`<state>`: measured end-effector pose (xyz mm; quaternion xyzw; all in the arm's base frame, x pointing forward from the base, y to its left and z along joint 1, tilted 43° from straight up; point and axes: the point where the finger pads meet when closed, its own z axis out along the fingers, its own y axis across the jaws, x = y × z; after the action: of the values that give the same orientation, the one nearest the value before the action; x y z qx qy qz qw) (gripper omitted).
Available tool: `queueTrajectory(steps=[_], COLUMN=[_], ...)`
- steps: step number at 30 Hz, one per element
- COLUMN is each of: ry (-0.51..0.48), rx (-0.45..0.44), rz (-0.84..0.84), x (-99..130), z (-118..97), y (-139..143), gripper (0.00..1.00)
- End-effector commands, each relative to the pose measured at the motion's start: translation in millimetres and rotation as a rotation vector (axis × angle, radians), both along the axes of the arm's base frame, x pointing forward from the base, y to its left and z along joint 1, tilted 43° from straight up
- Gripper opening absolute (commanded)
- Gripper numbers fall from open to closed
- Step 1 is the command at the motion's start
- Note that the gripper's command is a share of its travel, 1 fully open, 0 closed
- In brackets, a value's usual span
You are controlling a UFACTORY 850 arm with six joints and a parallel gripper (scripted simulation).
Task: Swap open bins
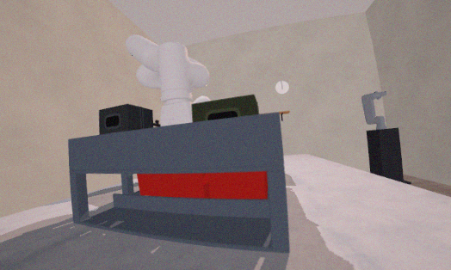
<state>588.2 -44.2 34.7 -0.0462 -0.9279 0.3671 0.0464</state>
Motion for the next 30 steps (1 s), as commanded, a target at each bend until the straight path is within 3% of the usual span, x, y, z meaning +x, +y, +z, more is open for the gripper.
queueTrajectory(steps=[1,30], ry=[-0.001,-0.001], rx=[0.000,0.000], rz=[0.001,0.001], x=[1,1], z=[4,39], y=[4,36], gripper=[0.10,0.10])
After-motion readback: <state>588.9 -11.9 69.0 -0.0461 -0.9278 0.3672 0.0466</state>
